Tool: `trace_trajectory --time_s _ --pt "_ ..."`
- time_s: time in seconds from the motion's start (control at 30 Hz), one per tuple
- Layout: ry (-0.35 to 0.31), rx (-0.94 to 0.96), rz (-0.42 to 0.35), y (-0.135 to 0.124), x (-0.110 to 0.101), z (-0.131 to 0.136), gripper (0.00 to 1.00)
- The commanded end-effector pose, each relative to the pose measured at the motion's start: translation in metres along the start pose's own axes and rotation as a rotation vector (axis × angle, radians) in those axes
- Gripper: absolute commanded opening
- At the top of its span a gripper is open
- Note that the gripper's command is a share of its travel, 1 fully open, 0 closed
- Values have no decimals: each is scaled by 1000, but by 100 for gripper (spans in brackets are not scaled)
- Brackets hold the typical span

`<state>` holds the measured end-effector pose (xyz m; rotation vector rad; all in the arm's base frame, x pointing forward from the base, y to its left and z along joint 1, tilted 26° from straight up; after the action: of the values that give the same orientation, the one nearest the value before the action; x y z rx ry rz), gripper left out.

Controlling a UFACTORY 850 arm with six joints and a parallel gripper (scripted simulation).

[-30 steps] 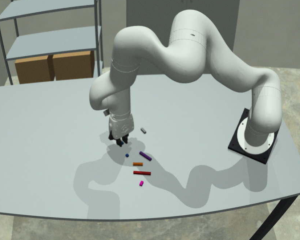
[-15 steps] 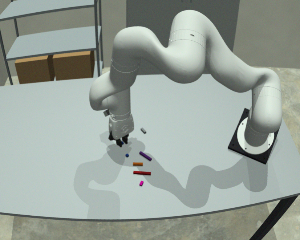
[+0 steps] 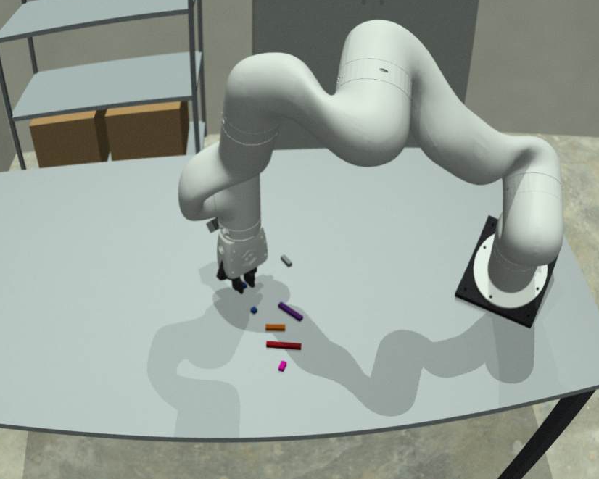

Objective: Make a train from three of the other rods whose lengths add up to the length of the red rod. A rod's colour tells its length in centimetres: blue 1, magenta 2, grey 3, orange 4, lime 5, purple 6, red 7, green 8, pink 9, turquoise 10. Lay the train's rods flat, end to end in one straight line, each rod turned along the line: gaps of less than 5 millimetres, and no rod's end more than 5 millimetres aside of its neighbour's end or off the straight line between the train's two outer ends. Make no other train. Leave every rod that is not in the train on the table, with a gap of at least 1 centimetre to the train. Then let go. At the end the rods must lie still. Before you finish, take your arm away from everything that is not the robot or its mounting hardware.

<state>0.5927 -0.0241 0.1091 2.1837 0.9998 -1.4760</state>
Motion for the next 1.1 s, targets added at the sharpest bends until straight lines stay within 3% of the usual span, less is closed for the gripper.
trace_trajectory --time_s 0.0,0.3,0.33,1.07 --pt "1 0 1 1 -1 -1 24" --pt "1 0 1 1 -1 -1 24" --pt "1 0 1 1 -1 -1 4" --pt "1 0 1 1 -1 -1 4"
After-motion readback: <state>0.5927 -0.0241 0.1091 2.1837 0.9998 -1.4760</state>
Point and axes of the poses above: the point where the finger pads meet when closed, its own x axis out along the fingers, its own z axis across the jaws, y = z × x, the point moved 2 cm from there along -x, back along the fingers, and after that the axes turned 4 degrees about -x, right-handed, at the moved point
